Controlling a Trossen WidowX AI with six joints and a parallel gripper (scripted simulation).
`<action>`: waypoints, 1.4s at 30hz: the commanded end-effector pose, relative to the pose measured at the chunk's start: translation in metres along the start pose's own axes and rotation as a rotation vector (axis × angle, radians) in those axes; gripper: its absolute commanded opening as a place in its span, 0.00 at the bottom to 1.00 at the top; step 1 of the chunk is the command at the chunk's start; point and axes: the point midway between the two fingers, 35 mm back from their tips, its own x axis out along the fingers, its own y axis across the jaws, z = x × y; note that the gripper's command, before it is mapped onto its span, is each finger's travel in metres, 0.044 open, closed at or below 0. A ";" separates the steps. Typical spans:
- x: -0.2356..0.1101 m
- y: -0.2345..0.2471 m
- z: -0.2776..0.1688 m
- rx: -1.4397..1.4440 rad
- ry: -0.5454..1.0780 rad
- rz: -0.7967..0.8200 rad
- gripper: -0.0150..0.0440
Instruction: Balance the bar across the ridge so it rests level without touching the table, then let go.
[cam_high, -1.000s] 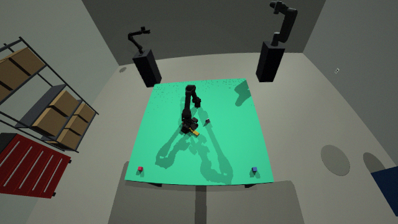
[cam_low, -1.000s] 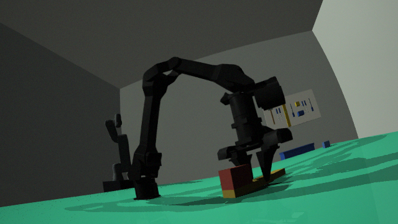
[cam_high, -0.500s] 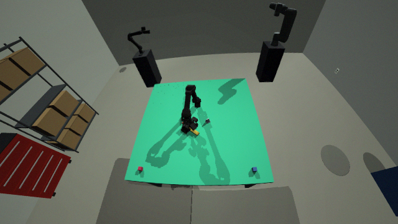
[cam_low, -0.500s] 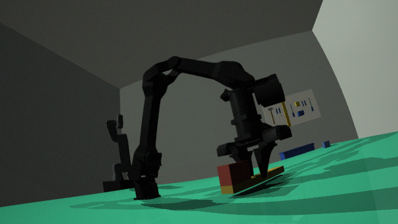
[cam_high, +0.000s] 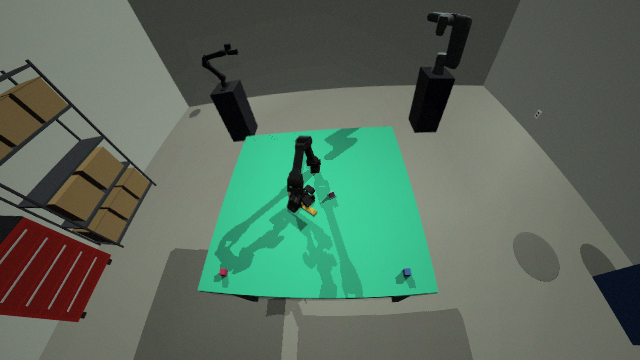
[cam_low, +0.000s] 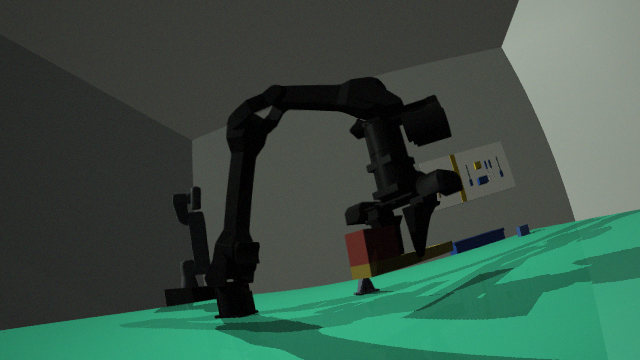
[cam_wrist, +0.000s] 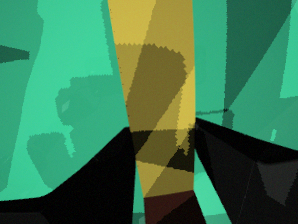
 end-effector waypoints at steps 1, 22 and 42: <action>-0.014 -0.001 0.000 -0.003 -0.006 -0.015 0.25; -0.047 0.017 0.014 0.035 -0.007 -0.015 0.25; -0.048 0.079 0.064 0.186 -0.012 -0.008 0.25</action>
